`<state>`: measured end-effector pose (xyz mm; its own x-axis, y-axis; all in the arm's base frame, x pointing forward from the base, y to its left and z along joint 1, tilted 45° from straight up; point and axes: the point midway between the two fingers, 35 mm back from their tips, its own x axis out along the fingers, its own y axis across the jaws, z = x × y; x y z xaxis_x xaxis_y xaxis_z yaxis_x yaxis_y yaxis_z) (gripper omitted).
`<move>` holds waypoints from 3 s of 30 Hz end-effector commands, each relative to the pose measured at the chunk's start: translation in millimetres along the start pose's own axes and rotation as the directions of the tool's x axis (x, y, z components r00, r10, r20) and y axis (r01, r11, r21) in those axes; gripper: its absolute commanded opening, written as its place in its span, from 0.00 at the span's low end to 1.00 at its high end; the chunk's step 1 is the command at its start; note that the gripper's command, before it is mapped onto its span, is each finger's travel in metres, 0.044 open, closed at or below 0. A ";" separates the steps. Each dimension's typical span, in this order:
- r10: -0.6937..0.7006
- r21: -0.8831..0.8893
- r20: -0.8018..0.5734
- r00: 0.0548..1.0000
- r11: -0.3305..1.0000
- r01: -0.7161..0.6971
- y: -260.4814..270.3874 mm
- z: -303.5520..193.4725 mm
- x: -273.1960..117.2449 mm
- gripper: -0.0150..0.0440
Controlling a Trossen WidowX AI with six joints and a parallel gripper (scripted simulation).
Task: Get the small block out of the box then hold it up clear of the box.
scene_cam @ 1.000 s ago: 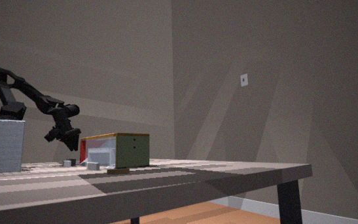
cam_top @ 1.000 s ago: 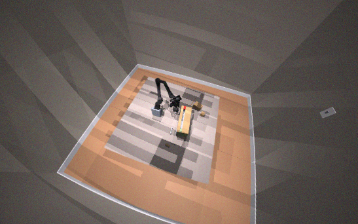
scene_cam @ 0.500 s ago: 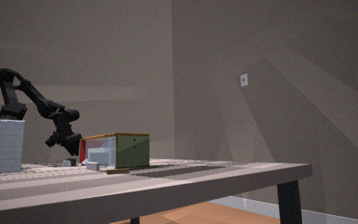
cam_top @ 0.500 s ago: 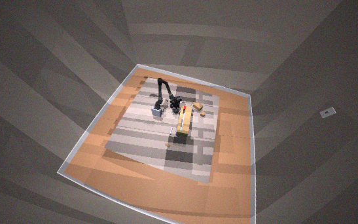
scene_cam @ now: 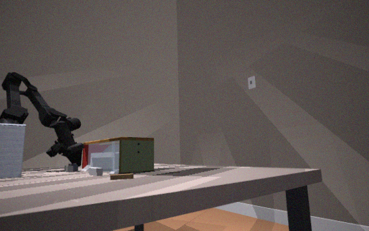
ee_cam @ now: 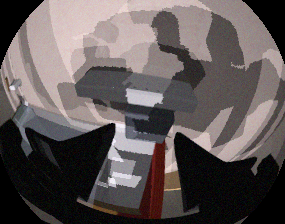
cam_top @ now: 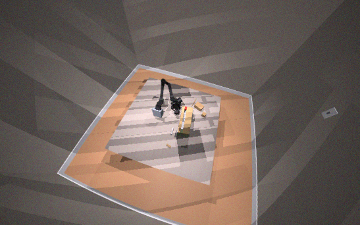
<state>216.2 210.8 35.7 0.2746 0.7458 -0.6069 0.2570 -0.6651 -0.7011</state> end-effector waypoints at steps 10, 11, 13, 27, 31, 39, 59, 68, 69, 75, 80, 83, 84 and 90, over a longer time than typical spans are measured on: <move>0.002 0.005 0.003 1.000 1.000 -0.002 0.6 7.6 10.6 0.56; 0.002 0.005 0.003 1.000 1.000 -0.002 0.6 7.6 10.6 0.51; 0.002 0.005 0.003 1.000 1.000 -0.002 0.6 7.6 10.6 0.43; 0.006 0.001 0.005 1.000 1.000 -0.006 1.6 -11.7 -23.8 0.25; 0.003 0.001 0.004 1.000 1.000 -0.003 0.9 -17.3 -40.3 0.25; 0.001 0.138 0.007 1.000 0.990 -0.002 1.6 -19.3 -48.5 0.25; -0.008 0.799 0.026 1.000 0.601 -0.016 7.1 -21.0 -60.4 0.25; -0.014 0.958 0.033 0.999 0.286 -0.028 9.0 -21.6 -66.0 0.25; -0.015 0.968 0.034 0.999 0.248 -0.029 9.2 -21.7 -66.7 0.25; -0.020 0.999 0.037 0.999 0.014 -0.037 10.3 -22.1 -70.5 0.25; -0.025 0.982 0.040 0.999 -0.182 -0.044 11.1 -22.5 -73.8 0.25; -0.028 0.954 0.041 0.999 -0.297 -0.048 11.5 -22.7 -75.8 0.25; -0.029 0.941 0.041 0.999 -0.335 -0.049 11.6 -22.8 -76.4 0.25; -0.036 0.835 0.043 0.998 -0.547 -0.056 12.3 -23.2 -80.4 0.25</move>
<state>219.0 143.4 82.9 0.2268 0.7663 -0.6011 -0.9565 0.2914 0.0106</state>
